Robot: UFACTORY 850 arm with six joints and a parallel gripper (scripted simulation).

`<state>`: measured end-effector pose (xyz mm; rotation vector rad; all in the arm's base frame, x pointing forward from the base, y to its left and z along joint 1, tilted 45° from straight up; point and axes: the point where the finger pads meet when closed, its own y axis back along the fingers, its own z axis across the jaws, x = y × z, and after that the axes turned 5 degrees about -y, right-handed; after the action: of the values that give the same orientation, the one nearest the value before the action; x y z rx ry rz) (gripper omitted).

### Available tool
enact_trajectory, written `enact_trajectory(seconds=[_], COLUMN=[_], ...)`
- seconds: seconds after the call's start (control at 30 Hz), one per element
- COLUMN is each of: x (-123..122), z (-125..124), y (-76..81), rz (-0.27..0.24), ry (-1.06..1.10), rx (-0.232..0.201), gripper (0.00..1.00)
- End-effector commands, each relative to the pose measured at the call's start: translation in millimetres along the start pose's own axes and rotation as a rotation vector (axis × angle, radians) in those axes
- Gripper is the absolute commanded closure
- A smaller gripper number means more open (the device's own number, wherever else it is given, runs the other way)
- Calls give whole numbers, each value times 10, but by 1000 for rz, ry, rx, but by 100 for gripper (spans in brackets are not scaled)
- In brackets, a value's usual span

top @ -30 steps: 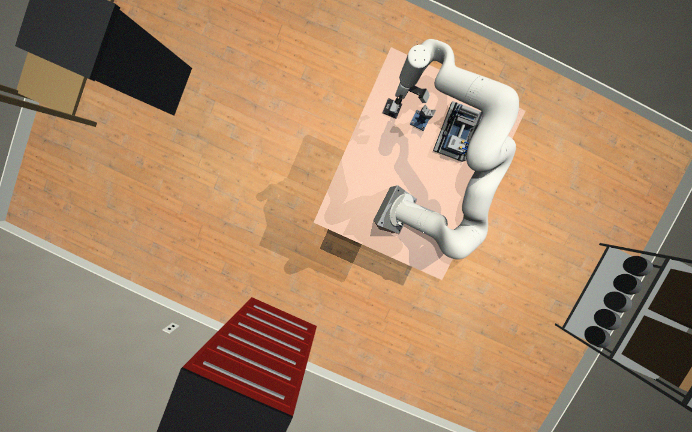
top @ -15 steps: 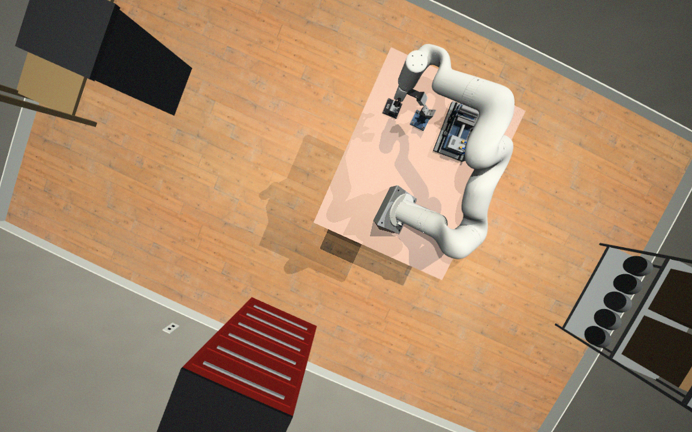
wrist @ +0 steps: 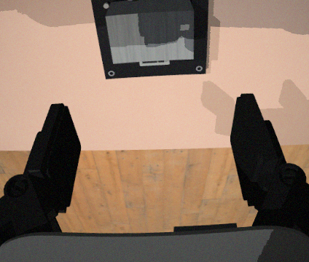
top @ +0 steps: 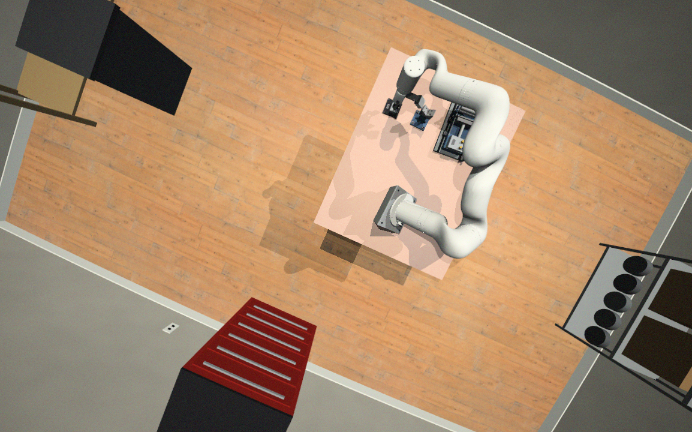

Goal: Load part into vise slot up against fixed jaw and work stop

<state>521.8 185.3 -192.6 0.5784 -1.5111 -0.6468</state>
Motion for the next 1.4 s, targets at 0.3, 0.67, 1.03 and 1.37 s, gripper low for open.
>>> enact_trajectory(seconds=[0.3, 0.67, 1.03, 1.37], x=[-3, -4, -5, -5], z=[-7, -8, -9, -9], y=[-311, -520, -698, -851], rz=[-1, -1, -1, -1], ry=[0, 0, 0, 0], rx=[1, 1, 1, 1], gripper=[11, 11, 11, 11])
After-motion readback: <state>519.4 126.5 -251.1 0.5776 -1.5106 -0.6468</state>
